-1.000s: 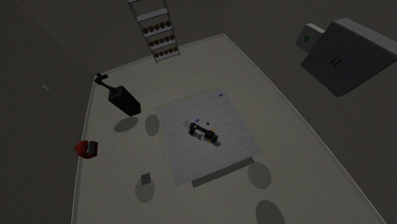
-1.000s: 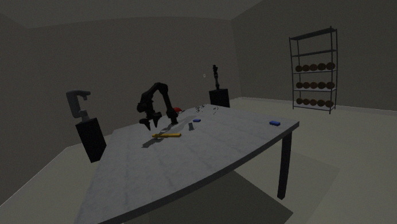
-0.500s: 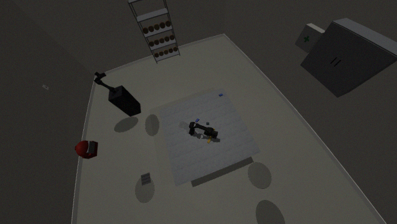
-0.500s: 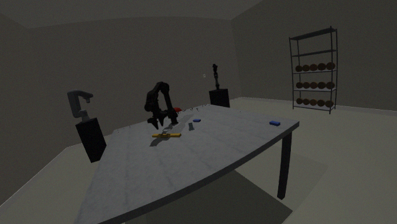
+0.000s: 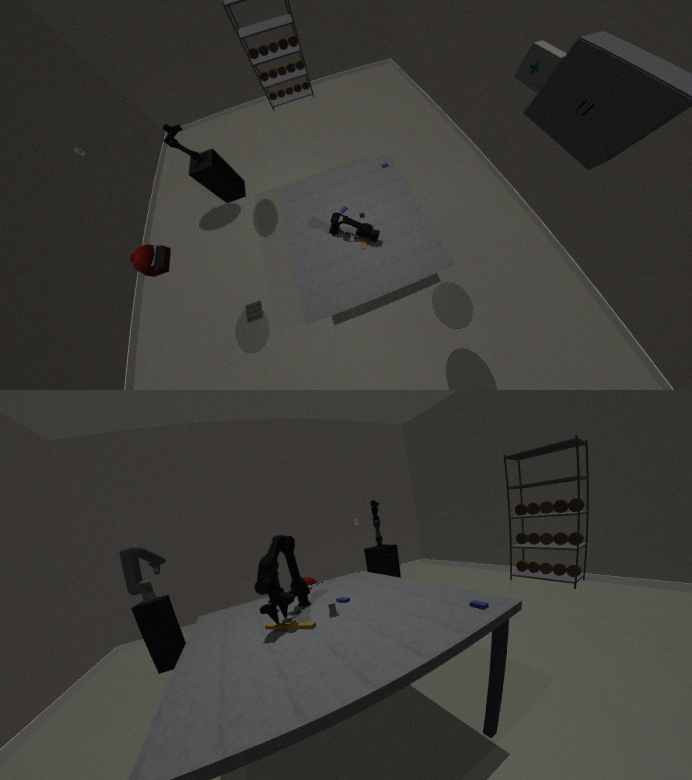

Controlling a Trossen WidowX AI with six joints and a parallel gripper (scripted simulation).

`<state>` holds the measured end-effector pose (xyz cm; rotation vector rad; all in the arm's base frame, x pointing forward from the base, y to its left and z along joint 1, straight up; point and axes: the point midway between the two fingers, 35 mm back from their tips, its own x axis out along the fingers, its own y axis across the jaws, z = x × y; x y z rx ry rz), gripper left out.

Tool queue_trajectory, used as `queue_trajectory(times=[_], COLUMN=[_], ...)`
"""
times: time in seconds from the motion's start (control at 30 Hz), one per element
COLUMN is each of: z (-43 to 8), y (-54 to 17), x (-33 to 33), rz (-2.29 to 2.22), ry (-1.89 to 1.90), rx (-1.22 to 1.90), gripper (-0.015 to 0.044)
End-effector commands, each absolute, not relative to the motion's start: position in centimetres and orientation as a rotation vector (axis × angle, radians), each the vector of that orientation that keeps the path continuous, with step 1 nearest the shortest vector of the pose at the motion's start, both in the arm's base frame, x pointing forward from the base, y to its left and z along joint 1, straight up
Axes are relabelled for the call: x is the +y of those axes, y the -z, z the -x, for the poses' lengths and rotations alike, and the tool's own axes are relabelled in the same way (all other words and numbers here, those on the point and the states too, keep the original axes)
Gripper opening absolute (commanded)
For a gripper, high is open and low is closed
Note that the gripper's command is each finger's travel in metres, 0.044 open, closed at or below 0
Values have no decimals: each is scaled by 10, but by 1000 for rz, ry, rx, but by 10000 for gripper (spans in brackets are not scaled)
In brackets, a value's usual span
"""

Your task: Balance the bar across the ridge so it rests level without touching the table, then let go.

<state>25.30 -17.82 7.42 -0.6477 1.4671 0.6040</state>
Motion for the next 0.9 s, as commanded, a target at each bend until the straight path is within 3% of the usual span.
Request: queue_trajectory(times=[0.0, 0.87], z=[-253, -253], y=[-68, -47], x=[-177, -177], rz=[646, 646], ry=[-612, -613], rx=[1464, 1464], gripper=[315, 315])
